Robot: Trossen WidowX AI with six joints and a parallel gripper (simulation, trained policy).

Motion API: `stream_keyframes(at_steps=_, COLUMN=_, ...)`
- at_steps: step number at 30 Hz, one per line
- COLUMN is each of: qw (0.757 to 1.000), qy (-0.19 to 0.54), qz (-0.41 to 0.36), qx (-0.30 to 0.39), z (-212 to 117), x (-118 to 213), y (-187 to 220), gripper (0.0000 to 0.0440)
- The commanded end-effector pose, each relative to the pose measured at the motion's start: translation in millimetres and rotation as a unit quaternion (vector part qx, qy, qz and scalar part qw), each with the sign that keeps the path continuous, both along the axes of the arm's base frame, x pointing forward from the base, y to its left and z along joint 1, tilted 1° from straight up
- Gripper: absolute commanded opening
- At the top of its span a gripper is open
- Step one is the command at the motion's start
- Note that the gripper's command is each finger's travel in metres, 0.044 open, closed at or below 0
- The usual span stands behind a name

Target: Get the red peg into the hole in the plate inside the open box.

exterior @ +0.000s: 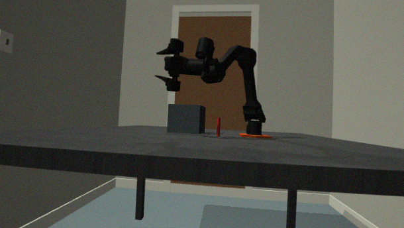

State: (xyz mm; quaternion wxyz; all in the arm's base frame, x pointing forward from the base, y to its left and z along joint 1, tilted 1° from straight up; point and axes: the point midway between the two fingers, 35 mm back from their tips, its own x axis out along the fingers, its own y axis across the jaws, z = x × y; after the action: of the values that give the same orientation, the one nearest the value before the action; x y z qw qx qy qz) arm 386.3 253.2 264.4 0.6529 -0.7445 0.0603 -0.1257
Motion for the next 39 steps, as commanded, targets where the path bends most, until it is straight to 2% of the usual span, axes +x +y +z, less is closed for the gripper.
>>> stream_keyframes(at_steps=1, qw=1.000, qy=-0.003, qz=0.003, qx=0.012, z=3, x=4, y=-2, gripper=0.0420)
stream_keyframes(at_steps=3, qw=0.999, qy=-0.010, qz=0.010, qx=0.046, z=7, x=11, y=-6, gripper=0.0439)
stream_keyframes(at_steps=10, qw=0.985, qy=-0.023, qz=0.029, qx=0.166, z=22, x=35, y=-27, gripper=0.0440)
stream_keyframes(at_steps=19, qw=0.946, qy=-0.027, qz=0.042, qx=0.321, z=34, x=56, y=-61, gripper=0.0440)
stream_keyframes(at_steps=29, qw=0.874, qy=-0.002, qz=0.035, qx=0.485, z=31, x=66, y=-101, gripper=0.0440)
stream_keyframes(at_steps=39, qw=0.778, qy=0.047, qz=-0.004, qx=0.627, z=15, x=57, y=-134, gripper=0.0440)
